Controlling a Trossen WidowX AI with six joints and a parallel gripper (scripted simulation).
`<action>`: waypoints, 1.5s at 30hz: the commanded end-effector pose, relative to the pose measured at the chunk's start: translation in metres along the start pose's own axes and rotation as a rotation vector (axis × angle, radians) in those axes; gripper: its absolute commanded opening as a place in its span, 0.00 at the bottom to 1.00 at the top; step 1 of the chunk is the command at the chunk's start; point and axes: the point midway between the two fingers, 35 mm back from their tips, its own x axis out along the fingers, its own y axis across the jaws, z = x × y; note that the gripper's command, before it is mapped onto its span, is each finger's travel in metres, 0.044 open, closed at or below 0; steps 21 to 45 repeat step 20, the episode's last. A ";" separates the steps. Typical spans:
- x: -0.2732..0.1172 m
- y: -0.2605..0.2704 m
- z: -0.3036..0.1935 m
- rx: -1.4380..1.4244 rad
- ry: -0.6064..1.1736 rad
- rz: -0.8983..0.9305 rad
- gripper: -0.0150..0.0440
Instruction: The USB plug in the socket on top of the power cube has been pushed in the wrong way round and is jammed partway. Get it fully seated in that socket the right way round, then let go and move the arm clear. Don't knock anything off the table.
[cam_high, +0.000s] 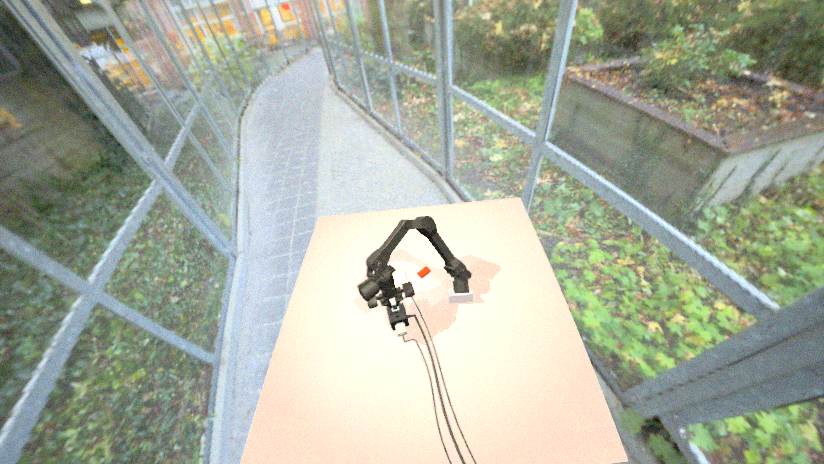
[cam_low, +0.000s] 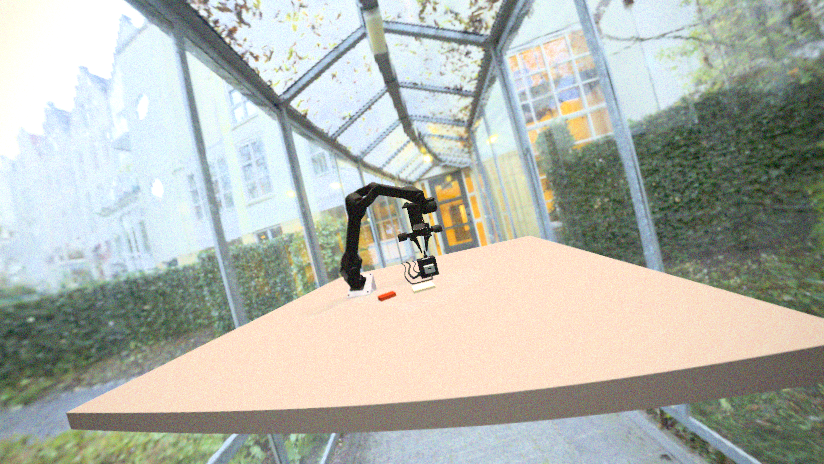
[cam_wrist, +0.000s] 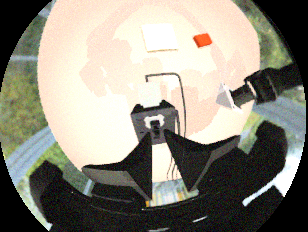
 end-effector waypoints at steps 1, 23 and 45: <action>0.000 0.000 0.000 0.000 0.000 0.001 0.42; -0.011 0.000 -0.001 0.000 0.000 0.000 0.42; -0.011 0.000 -0.001 0.000 0.000 0.000 0.42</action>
